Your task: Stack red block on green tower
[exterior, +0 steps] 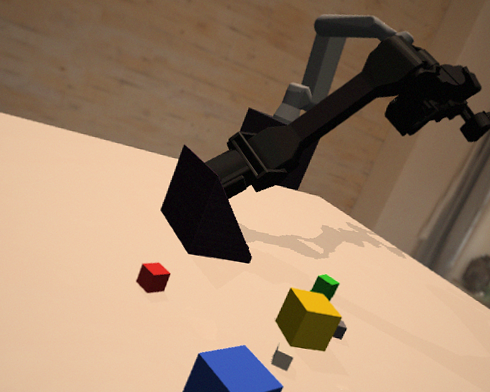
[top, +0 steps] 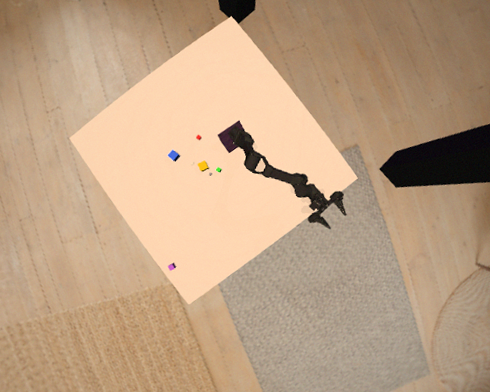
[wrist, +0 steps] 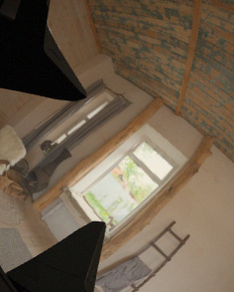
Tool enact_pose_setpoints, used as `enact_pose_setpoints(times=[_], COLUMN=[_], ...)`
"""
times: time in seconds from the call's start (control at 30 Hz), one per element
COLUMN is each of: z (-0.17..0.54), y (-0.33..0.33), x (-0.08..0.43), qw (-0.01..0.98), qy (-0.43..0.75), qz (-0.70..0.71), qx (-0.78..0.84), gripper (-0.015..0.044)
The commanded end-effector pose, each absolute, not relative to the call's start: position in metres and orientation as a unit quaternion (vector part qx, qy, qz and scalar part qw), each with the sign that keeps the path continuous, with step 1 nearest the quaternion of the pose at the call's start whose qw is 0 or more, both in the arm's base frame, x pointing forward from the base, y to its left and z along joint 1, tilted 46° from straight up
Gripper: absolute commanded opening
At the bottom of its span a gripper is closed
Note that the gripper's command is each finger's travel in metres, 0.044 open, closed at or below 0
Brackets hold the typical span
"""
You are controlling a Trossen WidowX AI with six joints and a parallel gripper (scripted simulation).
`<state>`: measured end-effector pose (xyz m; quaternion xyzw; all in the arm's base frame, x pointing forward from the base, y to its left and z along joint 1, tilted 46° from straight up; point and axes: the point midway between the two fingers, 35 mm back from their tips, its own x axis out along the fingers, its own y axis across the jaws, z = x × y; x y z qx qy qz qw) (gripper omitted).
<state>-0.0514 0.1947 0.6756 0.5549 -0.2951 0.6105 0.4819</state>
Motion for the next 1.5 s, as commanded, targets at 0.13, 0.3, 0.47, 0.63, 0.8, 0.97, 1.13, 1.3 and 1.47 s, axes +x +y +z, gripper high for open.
enact_pose_setpoints(times=[0.13,0.3,0.47,0.63,0.8,0.97,1.13,1.3,1.47], z=[0.654,0.638,0.618,0.596,0.571,0.544,0.514,0.482,0.449], y=[0.252,0.285,0.313,0.335,0.350,0.356,0.354,0.341,0.319], x=[-0.027,-0.001,0.034,0.075,0.121,0.172,0.224,0.277,0.328], qw=[0.580,0.638,0.692,0.742,0.787,0.827,0.860,0.888,0.910], qy=[-0.332,-0.344,-0.347,-0.341,-0.327,-0.305,-0.279,-0.246,-0.206], qz=[0.597,0.580,0.558,0.531,0.500,0.465,0.427,0.387,0.346], qx=[0.443,0.372,0.300,0.228,0.157,0.089,0.022,-0.040,-0.097], gripper=[0.0440,0.0440,0.0440,0.0440,0.0440,0.0440,0.0440,0.0440,0.0440])
